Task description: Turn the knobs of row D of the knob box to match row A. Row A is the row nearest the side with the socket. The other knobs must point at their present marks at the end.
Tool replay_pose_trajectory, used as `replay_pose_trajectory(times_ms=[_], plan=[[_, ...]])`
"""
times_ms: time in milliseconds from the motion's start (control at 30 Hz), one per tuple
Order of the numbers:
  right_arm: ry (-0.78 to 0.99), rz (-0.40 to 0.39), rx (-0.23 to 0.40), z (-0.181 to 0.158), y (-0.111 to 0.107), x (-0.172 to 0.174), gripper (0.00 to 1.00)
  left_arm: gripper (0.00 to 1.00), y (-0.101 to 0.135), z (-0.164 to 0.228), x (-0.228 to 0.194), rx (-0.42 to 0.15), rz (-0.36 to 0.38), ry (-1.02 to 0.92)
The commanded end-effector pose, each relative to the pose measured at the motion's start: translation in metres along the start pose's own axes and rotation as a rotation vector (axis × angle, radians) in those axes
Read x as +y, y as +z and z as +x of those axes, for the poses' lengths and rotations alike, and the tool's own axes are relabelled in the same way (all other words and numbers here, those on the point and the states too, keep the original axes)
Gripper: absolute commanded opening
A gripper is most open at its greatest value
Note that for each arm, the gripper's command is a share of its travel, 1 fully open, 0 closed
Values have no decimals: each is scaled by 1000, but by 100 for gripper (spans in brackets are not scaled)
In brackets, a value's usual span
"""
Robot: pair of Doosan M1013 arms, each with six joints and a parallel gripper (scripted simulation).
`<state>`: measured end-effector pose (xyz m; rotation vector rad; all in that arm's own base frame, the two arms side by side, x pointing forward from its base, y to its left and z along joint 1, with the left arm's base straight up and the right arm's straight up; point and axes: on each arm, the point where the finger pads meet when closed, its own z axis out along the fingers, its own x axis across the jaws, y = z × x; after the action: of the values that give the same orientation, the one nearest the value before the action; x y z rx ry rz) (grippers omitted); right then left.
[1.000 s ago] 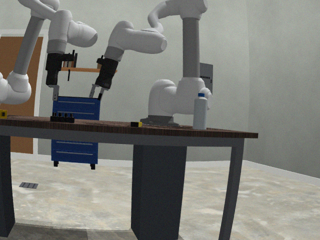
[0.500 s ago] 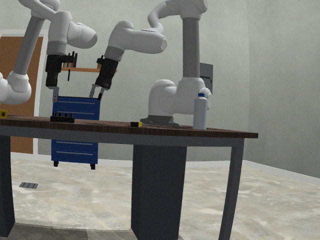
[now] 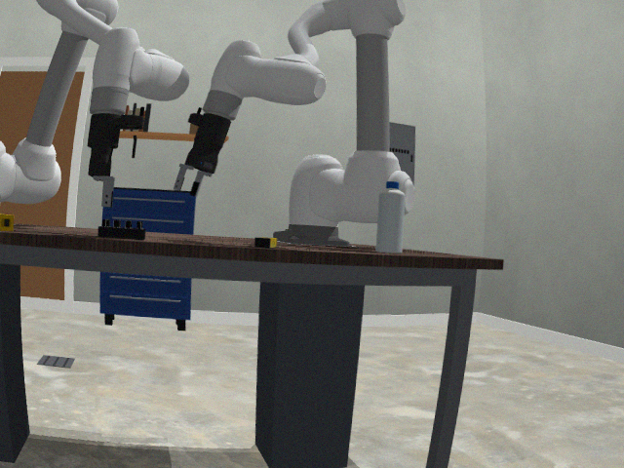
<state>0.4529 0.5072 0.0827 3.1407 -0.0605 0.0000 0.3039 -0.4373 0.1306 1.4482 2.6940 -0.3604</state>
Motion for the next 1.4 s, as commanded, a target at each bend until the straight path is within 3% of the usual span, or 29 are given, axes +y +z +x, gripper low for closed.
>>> replay_pose_trajectory(times_ms=[0,633,1367], plan=[[0,1,1,0,3,0,46,100,-1,-1,0,-1,0,0],[0,1,1,0,19,-1,46,100,-1,-1,0,-1,0,0],[0,1,1,0,20,-1,46,100,-1,-1,0,-1,0,0]])
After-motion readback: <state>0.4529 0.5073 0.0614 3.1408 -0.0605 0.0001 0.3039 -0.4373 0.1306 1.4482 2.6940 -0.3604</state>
